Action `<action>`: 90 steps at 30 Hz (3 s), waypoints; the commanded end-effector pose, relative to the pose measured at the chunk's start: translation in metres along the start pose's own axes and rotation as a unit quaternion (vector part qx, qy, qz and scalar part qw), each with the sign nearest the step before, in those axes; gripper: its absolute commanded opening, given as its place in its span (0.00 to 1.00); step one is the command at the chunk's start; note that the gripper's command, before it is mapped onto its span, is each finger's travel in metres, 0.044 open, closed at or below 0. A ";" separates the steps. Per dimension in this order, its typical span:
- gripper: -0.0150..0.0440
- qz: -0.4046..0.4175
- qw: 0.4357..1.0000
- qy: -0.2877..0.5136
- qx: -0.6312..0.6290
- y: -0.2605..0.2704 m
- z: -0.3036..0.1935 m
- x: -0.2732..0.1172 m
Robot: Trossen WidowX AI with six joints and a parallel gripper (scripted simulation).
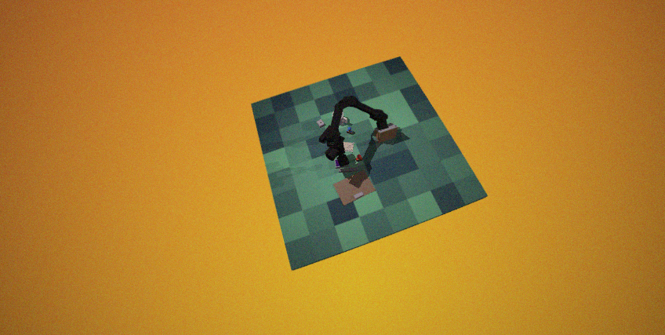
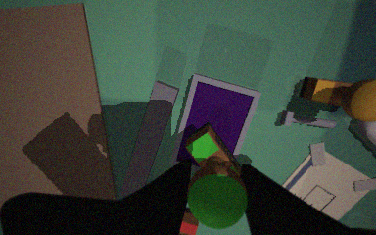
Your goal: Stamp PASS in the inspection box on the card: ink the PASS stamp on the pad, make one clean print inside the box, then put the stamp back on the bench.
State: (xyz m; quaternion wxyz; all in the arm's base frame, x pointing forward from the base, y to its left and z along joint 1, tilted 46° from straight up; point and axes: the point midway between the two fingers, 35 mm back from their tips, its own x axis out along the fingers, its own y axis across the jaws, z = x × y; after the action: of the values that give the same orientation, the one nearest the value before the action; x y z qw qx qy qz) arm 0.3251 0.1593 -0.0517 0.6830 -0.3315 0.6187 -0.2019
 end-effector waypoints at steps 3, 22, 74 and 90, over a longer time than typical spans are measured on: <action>0.25 0.005 1.000 -0.003 0.004 0.000 0.001 -0.013; 0.25 0.002 0.976 -0.004 0.218 -0.044 -0.024 -0.022; 0.25 -0.003 0.831 -0.009 0.557 -0.110 -0.079 0.001; 0.25 -0.003 0.831 -0.009 0.557 -0.110 -0.079 0.012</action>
State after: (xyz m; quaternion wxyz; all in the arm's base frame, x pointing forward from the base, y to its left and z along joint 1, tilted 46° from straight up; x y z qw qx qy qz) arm 0.2643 0.0602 0.0176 0.7561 0.1056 0.3945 -0.5114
